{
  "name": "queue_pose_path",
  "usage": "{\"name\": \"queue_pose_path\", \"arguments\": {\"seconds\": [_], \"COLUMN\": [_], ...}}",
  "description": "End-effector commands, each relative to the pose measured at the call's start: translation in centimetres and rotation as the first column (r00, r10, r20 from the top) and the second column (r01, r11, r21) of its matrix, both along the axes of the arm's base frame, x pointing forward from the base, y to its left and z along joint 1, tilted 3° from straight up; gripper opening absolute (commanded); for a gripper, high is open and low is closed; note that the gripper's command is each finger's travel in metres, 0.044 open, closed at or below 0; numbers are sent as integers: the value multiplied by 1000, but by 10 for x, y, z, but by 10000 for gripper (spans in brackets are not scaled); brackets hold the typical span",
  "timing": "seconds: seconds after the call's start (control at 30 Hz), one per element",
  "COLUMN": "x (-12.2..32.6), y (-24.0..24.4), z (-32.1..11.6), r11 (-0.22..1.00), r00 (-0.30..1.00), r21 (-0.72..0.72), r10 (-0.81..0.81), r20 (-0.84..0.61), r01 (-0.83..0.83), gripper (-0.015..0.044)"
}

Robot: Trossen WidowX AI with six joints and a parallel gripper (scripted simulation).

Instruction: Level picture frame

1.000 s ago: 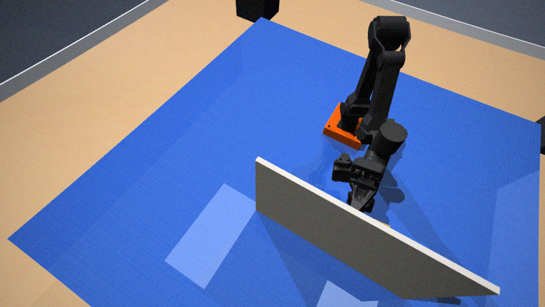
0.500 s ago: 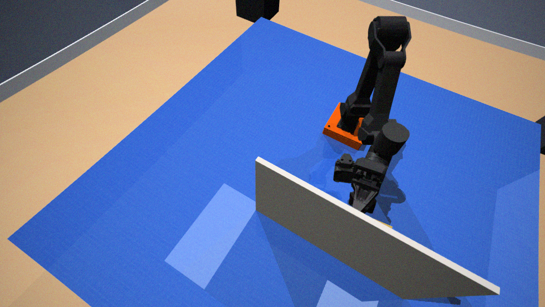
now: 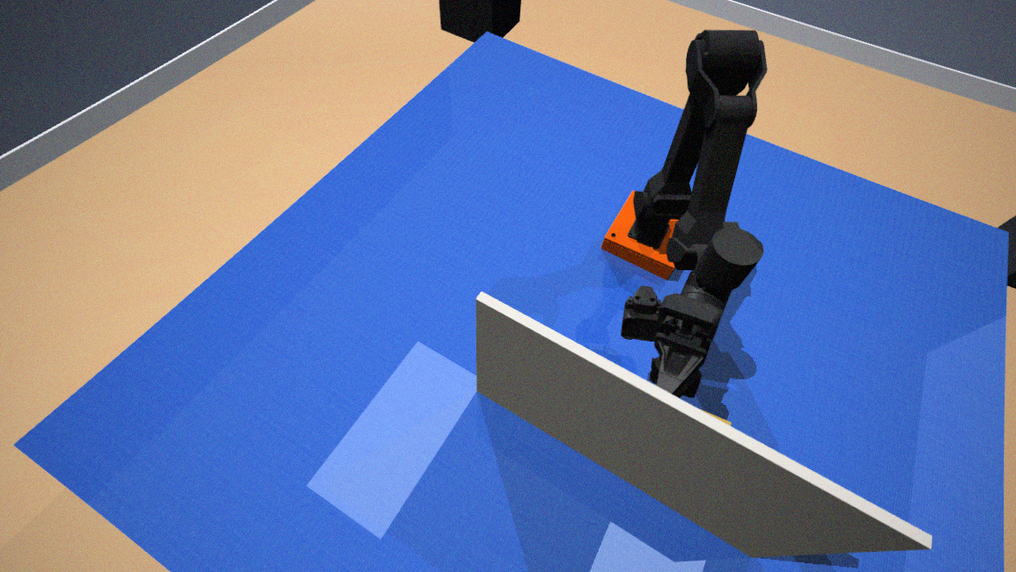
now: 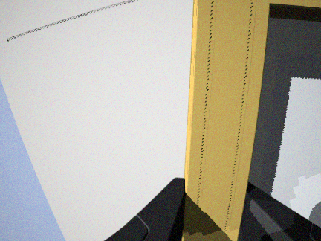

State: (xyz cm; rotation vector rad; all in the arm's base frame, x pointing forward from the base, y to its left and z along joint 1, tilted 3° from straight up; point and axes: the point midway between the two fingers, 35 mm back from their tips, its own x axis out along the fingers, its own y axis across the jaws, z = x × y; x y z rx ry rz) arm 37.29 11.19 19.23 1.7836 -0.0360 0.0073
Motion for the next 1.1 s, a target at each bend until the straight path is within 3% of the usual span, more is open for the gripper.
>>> {"name": "queue_pose_path", "arguments": {"seconds": [0.0, 1.07], "x": [1, 1], "y": [0, 3], "z": [2, -5], "r11": [1000, 1000], "r00": [1000, 1000], "r21": [8, 3], "r10": [-1, 2], "r20": [10, 6], "r01": [1, -2], "gripper": [0, 0]}}
